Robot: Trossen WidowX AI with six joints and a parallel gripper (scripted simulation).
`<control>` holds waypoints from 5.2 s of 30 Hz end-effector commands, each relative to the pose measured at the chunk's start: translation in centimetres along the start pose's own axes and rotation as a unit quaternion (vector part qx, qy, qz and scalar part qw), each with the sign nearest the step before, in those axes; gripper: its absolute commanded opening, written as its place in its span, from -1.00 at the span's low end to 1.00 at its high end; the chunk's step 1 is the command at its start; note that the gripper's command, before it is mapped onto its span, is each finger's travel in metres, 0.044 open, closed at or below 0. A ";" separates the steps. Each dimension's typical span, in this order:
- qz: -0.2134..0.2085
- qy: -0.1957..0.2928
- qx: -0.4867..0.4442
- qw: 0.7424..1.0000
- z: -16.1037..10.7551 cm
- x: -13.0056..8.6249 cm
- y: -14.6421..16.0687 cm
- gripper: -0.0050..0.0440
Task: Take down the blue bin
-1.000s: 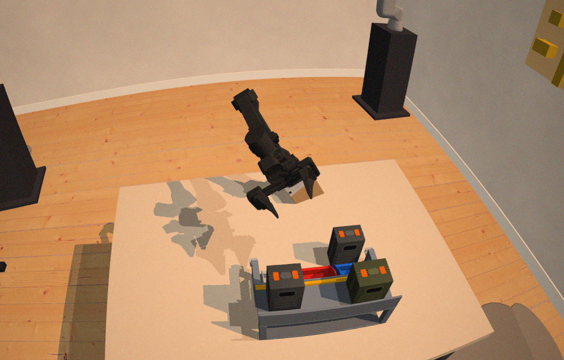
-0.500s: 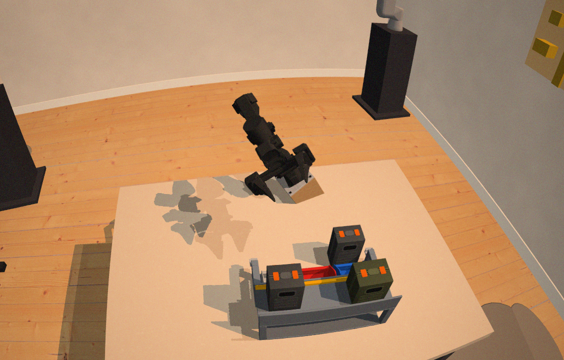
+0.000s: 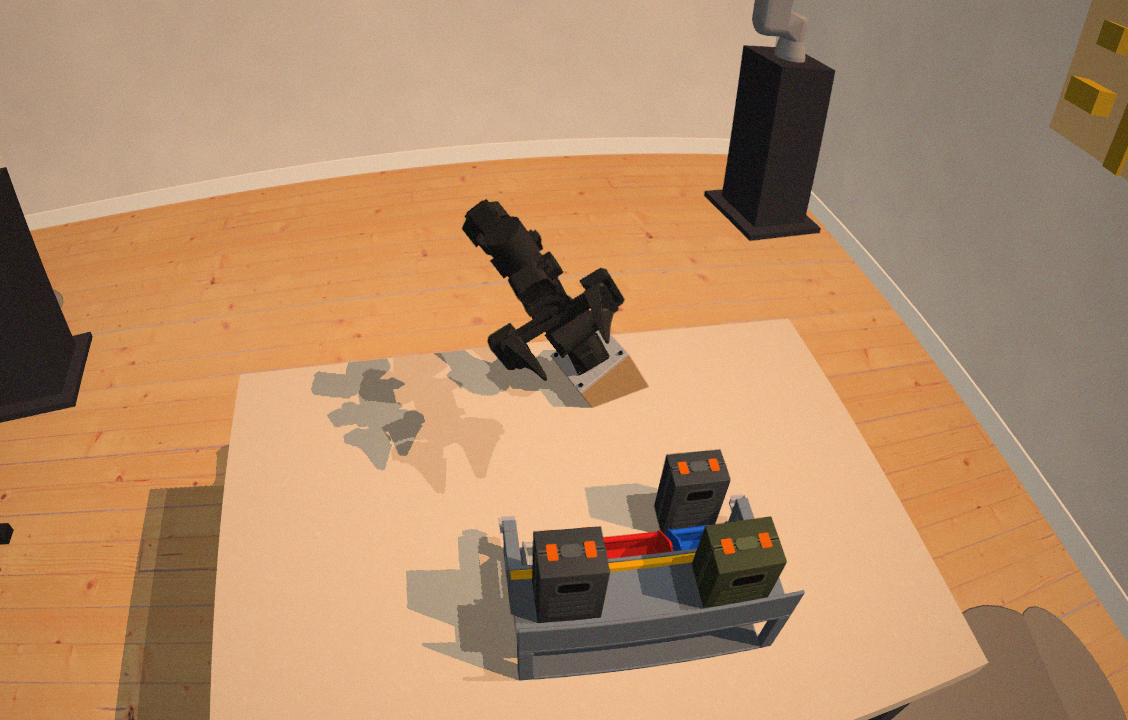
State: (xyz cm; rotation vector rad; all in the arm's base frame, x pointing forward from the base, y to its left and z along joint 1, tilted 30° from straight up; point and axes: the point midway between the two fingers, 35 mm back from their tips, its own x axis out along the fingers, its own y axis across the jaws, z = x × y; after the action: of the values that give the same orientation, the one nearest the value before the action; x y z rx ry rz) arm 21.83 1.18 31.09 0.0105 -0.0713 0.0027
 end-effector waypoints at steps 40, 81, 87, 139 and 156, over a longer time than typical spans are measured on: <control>-0.027 0.015 0.011 0.999 -1.0 1.4 0.3 1.00; -0.287 0.140 0.188 0.929 -11.9 6.7 7.2 1.00; -0.287 0.140 0.188 0.929 -11.9 6.7 7.2 1.00; -0.521 0.244 0.353 0.738 -18.9 10.4 11.7 1.00; -0.588 0.274 0.397 0.649 -18.5 10.2 11.5 1.00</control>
State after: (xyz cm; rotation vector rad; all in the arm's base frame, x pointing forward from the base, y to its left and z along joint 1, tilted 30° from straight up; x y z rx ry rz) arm 33.14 12.70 13.02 0.9284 0.5726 -1.2909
